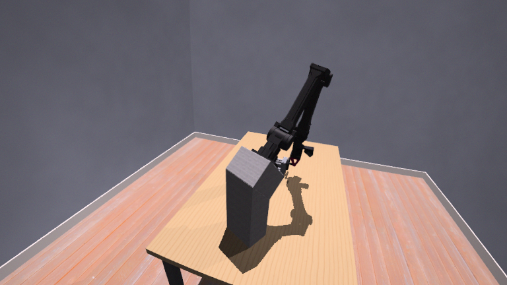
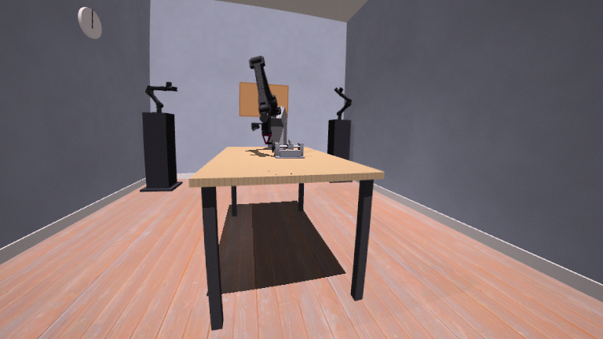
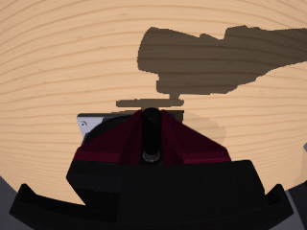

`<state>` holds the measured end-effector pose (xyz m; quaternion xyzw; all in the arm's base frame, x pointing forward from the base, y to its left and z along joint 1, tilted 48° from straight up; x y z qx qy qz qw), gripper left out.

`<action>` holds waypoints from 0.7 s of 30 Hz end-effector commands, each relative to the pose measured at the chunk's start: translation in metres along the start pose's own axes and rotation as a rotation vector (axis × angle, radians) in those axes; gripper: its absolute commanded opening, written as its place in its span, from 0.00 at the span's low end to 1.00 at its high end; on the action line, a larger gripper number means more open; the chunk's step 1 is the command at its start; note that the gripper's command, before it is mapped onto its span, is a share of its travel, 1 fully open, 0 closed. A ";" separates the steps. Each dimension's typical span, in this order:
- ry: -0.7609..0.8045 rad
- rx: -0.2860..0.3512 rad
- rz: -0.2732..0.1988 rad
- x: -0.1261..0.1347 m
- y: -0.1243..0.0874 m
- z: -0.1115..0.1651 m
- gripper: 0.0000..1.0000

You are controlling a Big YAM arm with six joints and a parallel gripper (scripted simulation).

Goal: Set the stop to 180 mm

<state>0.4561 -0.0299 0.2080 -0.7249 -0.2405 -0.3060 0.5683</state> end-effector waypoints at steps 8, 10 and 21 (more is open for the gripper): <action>0.008 0.010 -0.056 0.021 -0.024 0.004 0.06; 0.007 0.010 -0.055 0.021 -0.024 0.004 0.06; 0.007 0.010 -0.054 0.020 -0.024 0.004 0.06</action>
Point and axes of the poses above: the point where the finger pads meet when closed, its own y axis out along the fingers, its own x axis across the jaws, z = x × y, the point moved 7 cm from there along -y, back along the fingers, and after that the axes turned 13 degrees about y, right-handed, at the moved point
